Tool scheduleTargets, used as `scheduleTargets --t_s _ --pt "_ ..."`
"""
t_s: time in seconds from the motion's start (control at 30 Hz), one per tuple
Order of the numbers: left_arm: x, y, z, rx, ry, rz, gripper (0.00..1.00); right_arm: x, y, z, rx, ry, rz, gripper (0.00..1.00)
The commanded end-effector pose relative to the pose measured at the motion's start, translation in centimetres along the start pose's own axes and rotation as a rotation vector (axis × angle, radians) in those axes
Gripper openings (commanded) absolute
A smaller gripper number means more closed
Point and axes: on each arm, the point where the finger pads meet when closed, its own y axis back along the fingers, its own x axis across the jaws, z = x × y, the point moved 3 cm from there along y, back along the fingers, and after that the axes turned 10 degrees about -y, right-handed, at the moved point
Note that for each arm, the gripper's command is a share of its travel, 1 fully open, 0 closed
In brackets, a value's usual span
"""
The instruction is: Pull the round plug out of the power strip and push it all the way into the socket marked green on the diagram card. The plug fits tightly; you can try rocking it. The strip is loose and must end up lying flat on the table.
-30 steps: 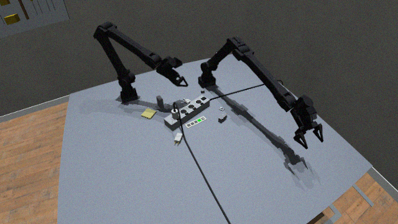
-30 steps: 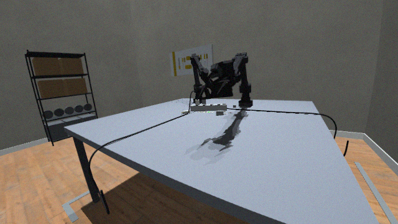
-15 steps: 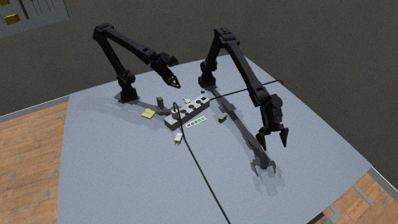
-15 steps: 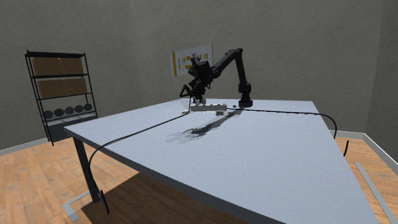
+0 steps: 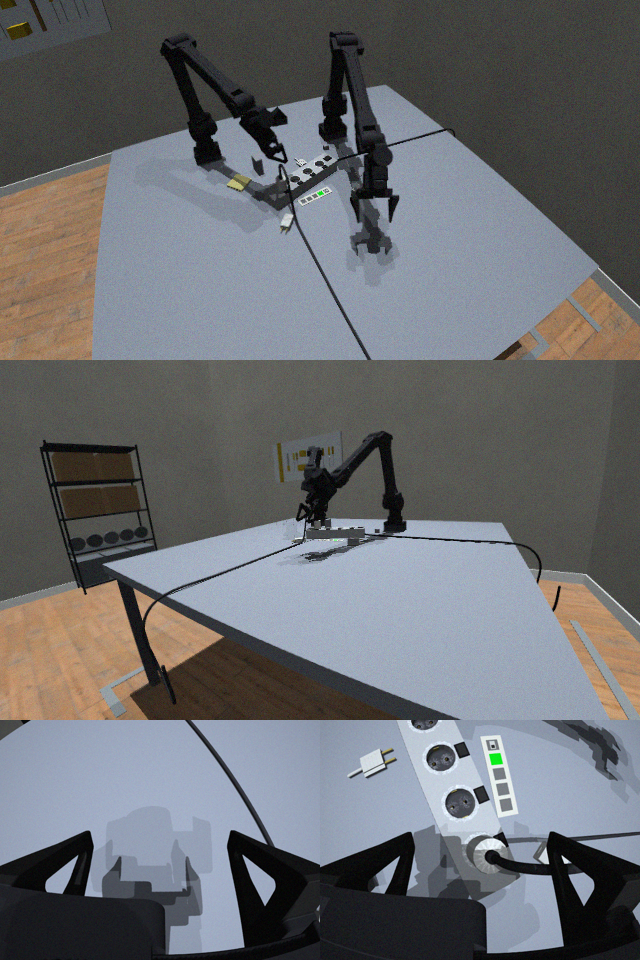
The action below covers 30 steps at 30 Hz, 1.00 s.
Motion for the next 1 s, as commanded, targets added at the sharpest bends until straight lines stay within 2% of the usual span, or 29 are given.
scheduleTargets --t_s 0.0,0.27,0.33,0.4,0.6,0.9,0.97 --pt "-7.4 6.0 -0.6 0.016 -0.003 -0.052 1.0 -3.8 0.4 0.4 -0.002 0.055 0.073 1.0" --pt "-14.9 11.2 -6.7 0.112 -0.046 -0.116 1.0 -5.1 0.0 -1.4 -0.035 0.024 0.199 1.0" --pt "-14.9 11.2 -6.7 0.112 -0.046 -0.116 1.0 -5.1 0.0 -1.4 -0.035 0.024 0.199 1.0" --pt "-17.8 13.7 -10.2 0.16 -0.074 -0.142 1.0 -5.3 -0.1 -1.7 -0.044 0.012 0.219 1.0" --pt "-21.1 17.1 -15.8 0.233 -0.124 -0.175 1.0 -5.5 -0.3 -2.1 -0.054 -0.021 0.242 1.0" --pt "-21.1 18.5 -16.1 0.244 -0.127 -0.177 1.0 -5.6 -0.3 -2.1 -0.051 -0.021 0.241 1.0" --pt "-20.9 19.8 -15.6 0.242 -0.125 -0.176 1.0 -5.5 -0.3 -2.1 -0.051 -0.021 0.241 1.0"
